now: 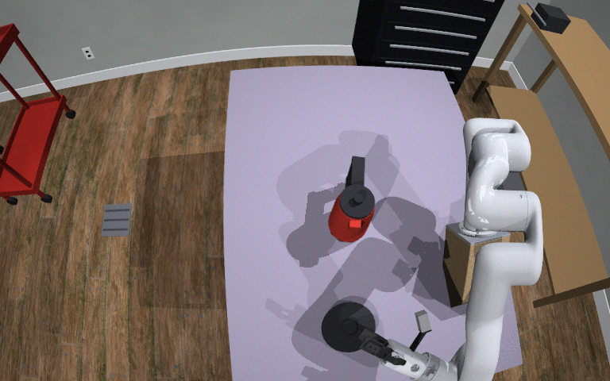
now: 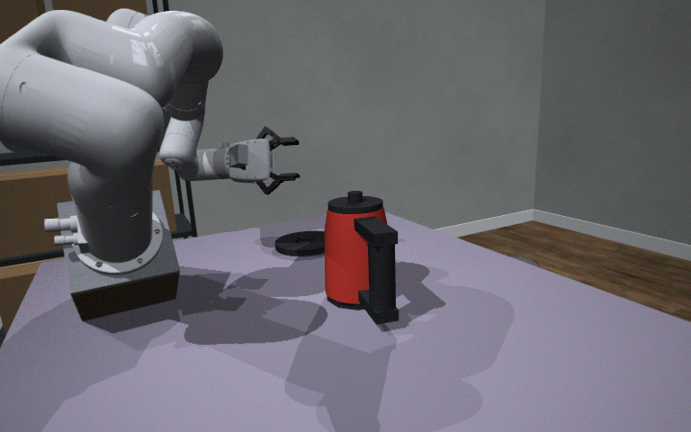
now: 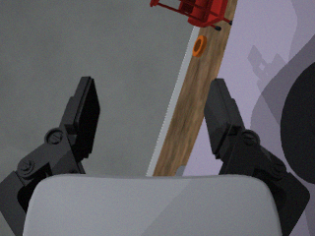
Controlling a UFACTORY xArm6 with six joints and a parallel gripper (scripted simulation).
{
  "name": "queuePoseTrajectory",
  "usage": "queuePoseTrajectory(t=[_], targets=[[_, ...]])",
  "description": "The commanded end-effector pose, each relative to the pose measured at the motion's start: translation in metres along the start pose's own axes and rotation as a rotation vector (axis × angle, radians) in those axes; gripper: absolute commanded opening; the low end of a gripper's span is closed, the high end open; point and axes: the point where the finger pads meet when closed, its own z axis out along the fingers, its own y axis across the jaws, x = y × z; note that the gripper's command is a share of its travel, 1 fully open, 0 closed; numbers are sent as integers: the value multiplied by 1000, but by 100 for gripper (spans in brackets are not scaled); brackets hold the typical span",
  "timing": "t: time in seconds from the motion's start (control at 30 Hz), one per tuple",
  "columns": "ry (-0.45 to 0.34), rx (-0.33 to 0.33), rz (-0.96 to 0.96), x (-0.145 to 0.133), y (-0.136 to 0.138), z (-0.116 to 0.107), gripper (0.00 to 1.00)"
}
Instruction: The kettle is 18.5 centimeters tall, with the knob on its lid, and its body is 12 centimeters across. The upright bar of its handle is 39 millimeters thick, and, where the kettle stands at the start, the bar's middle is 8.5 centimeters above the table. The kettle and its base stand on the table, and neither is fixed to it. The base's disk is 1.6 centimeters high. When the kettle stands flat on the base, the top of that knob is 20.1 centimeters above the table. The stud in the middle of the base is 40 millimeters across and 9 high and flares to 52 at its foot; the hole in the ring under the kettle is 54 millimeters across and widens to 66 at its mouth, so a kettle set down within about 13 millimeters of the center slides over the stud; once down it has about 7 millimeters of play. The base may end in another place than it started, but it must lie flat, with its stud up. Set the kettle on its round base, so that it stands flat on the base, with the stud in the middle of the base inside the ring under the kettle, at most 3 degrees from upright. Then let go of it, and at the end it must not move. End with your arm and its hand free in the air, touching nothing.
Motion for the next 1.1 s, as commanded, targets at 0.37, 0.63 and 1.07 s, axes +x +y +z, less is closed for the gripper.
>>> queuePoseTrajectory(t=[0.37, 0.63, 1.07], targets=[[5, -21, -6, 2, -5, 6, 81], [12, -59, -25, 7, -10, 16, 81], [26, -172, -80, 21, -24, 45, 81]])
